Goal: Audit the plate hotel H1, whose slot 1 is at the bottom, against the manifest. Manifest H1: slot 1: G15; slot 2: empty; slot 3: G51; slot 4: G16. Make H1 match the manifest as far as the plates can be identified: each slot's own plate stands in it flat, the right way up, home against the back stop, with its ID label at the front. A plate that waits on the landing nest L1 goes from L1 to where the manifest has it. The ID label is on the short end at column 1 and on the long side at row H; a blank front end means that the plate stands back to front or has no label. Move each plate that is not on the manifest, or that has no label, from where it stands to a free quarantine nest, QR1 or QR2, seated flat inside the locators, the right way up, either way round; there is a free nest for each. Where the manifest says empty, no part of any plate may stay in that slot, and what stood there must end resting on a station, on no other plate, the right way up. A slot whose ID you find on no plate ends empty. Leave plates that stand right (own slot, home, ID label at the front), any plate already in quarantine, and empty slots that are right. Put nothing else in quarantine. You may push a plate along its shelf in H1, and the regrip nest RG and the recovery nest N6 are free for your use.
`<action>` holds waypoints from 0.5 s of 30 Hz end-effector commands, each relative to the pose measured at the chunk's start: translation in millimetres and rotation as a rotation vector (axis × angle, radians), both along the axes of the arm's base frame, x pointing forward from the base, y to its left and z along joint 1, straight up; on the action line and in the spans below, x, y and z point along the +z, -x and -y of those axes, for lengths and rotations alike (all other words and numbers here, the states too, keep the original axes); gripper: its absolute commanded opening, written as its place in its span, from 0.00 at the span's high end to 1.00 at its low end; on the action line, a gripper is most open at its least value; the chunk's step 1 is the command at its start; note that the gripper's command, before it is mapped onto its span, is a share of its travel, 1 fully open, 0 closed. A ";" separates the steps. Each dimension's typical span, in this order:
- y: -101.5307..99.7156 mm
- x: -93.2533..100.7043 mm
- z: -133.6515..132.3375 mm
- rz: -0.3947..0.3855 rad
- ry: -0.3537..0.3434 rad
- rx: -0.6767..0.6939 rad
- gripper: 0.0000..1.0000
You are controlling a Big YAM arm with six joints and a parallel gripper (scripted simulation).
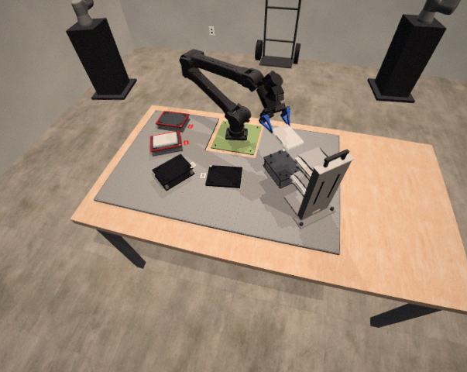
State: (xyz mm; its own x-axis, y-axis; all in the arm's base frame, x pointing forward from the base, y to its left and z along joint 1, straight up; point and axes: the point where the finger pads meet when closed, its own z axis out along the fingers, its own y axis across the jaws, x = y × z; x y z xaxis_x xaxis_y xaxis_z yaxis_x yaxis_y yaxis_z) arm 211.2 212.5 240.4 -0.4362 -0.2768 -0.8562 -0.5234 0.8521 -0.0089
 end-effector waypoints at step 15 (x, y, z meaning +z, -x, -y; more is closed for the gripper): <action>-1.9 68.3 -9.4 0.047 -0.081 0.007 0.14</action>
